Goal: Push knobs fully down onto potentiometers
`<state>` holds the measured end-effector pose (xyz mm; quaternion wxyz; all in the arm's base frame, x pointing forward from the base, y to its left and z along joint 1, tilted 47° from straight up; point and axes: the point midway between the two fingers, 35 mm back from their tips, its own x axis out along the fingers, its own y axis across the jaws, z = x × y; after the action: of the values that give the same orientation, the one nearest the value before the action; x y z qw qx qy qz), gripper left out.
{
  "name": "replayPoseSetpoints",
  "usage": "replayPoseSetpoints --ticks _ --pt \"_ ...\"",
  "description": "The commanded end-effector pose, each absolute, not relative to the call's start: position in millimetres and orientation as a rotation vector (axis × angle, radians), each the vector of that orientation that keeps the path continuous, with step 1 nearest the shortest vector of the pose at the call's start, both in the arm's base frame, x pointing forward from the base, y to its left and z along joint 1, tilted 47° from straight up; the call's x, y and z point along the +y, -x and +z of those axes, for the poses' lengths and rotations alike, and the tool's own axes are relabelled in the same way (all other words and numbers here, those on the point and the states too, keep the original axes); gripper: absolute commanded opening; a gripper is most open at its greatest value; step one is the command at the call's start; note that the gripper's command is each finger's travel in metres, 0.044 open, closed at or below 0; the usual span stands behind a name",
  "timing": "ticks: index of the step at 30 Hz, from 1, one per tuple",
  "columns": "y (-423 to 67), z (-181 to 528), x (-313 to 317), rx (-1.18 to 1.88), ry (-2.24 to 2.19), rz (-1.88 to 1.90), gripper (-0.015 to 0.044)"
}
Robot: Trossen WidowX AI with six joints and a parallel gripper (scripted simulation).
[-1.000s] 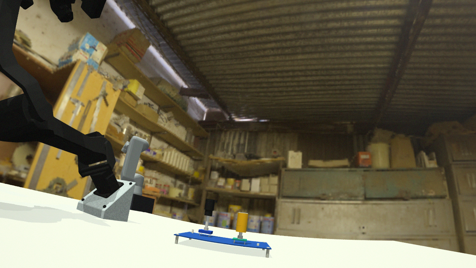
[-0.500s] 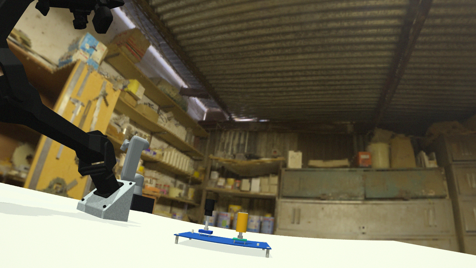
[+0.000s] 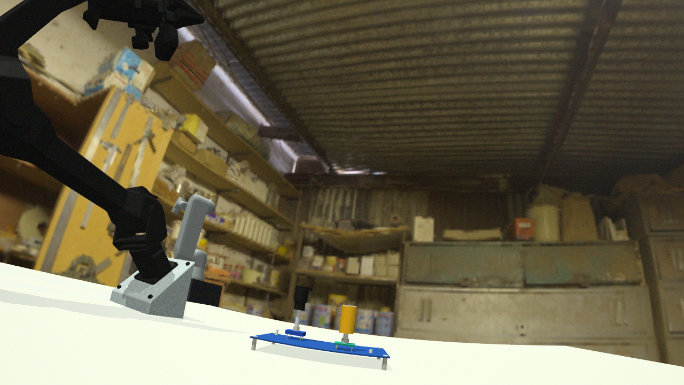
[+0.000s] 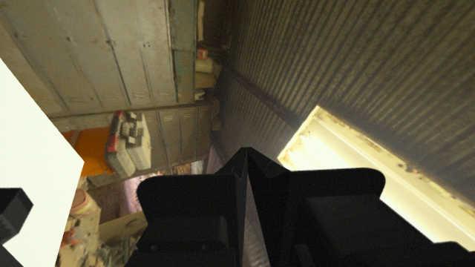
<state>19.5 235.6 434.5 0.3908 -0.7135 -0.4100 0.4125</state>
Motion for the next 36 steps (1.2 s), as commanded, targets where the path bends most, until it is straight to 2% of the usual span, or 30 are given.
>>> replayPoseSetpoints --ticks 1,17,36 --pt "-25 424 247 -0.956 1.812 1.073 0.0" --pt "-67 378 280 -0.52 1.715 1.111 0.0" --pt "-133 314 291 0.062 1.562 1.0 0.0"
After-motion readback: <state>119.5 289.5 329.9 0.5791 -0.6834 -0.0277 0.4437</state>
